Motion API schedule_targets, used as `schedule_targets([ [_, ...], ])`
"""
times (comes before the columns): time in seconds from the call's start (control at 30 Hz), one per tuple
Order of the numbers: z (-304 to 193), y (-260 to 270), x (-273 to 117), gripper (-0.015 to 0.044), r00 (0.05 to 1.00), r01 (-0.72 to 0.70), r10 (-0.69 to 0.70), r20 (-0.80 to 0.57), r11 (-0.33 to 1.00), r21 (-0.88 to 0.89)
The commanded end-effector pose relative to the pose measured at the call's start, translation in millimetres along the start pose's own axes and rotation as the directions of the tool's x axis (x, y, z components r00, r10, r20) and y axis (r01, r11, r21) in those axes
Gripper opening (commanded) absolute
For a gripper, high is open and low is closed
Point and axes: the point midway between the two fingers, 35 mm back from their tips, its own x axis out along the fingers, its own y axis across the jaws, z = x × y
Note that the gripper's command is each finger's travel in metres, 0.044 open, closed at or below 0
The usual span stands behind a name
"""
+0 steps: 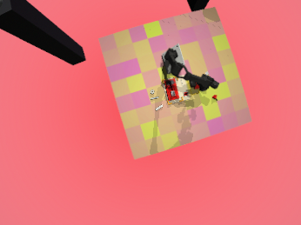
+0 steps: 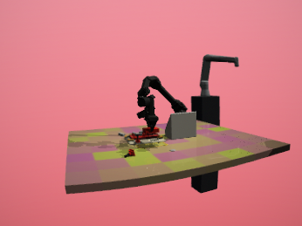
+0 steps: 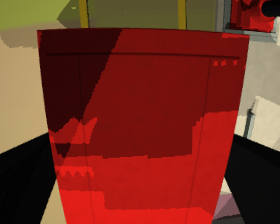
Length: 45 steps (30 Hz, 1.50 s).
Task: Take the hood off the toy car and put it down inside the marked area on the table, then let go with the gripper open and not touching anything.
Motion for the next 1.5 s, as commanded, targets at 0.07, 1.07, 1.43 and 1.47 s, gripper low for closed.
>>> schedule_targets([
  [0.07,-1.0,-0.4,7.0,0.0000,1.000,0.006,-0.006,-0.005,1.000,-0.007],
  [1.07,-0.5,-0.4,29.9,0.0000,1.000,0.007,-0.007,-0.004,1.000,-0.007],
  [1.43,-0.7,-0.6,38.3,0.0000,1.000,0.007,-0.007,-0.004,1.000,-0.007],
  [1.47,-0.7,-0.7,39.0,0.0000,1.000,0.007,-0.007,-0.004,1.000,-0.007],
])
